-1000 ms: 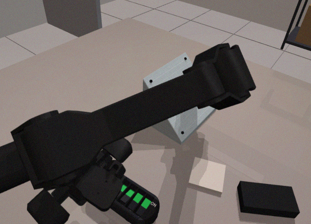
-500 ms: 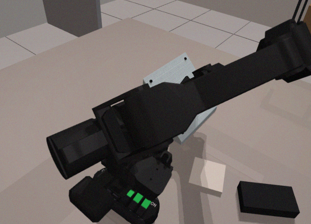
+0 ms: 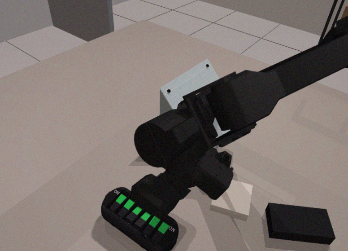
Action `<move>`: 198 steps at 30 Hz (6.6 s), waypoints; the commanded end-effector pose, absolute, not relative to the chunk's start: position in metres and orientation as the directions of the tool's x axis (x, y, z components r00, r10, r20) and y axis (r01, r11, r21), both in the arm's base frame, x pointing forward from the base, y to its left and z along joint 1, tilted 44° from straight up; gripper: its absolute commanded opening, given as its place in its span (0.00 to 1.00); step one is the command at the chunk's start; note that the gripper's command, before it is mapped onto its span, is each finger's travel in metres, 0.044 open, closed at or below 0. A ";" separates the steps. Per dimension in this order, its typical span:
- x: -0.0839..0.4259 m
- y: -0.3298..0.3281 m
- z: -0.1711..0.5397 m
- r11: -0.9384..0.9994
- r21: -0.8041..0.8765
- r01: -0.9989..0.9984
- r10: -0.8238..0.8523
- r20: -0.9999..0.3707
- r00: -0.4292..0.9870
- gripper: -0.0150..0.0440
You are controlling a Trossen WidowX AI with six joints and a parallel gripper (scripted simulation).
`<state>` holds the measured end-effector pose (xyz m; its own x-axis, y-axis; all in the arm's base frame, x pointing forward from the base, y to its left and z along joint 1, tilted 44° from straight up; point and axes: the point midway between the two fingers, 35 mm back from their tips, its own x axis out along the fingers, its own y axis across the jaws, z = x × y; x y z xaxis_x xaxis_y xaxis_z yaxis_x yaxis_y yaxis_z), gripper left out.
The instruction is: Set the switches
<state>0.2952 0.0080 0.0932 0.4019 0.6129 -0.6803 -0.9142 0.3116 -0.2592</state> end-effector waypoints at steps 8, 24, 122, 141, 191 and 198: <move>0.280 0.017 0.091 0.335 -0.288 -0.897 0.612 -0.657 0.440 0.25; 0.316 0.001 0.114 0.229 -0.182 -0.956 0.575 -0.767 0.284 0.83; 0.341 0.016 0.093 0.141 -0.089 -0.986 0.568 -0.808 0.154 0.82; 0.339 0.000 0.097 0.141 -0.089 -0.986 0.598 -0.786 0.156 0.82; 0.332 -0.036 0.097 0.141 -0.088 -0.986 0.664 -0.730 0.160 0.82; 0.330 -0.042 0.096 0.141 -0.088 -0.986 0.671 -0.724 0.160 0.82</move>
<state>0.3300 -0.0356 0.0955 0.1521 0.6727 -0.7241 -0.9874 0.1349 -0.0821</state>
